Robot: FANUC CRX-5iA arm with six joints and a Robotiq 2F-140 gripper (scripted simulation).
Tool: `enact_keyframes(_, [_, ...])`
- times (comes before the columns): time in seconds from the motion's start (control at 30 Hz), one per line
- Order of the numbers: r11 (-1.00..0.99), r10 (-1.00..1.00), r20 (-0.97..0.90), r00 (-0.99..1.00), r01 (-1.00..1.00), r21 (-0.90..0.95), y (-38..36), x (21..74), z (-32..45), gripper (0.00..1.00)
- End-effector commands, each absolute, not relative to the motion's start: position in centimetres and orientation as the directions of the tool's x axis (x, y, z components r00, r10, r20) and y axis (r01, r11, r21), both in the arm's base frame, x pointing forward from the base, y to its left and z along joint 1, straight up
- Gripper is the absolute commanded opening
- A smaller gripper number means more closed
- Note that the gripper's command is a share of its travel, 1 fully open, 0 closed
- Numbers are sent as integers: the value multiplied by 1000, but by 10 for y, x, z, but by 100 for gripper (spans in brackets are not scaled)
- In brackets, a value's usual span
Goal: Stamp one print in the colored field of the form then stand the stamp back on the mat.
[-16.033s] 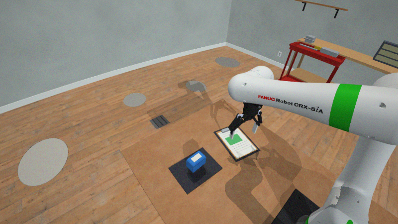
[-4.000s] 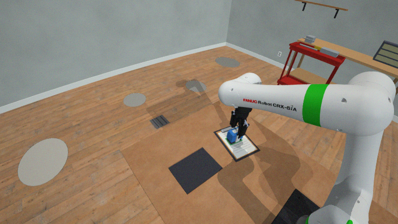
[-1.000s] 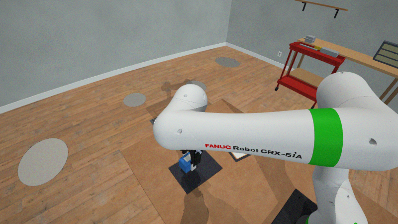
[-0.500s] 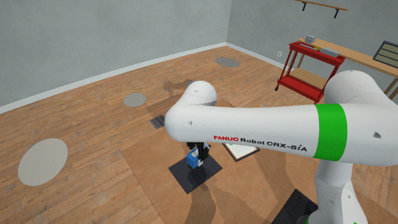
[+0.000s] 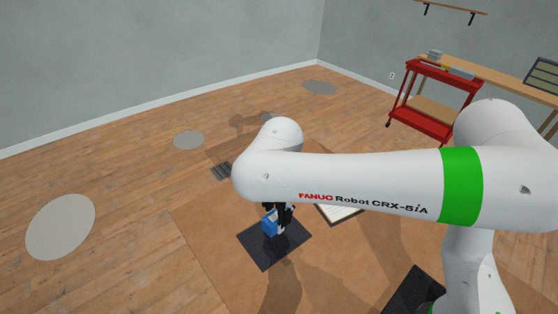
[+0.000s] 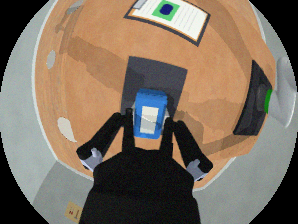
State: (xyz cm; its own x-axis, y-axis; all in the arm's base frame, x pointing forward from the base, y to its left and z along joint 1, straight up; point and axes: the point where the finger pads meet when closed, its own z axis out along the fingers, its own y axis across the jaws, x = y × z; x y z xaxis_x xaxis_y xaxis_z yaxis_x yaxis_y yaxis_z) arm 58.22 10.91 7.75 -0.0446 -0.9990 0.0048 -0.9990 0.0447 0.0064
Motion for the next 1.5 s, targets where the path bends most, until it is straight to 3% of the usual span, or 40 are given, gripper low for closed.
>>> enact_keyframes(0.0, [45,-999,5,-45,-999,6,109,582,72,21])
enact_keyframes(0.9, [45,-999,5,-45,-999,6,109,582,48,21])
enact_keyframes(0.93, [45,-999,5,-45,-999,6,109,582,48,55])
enact_keyframes(1.47, [45,-999,5,-45,-999,6,109,582,48,55])
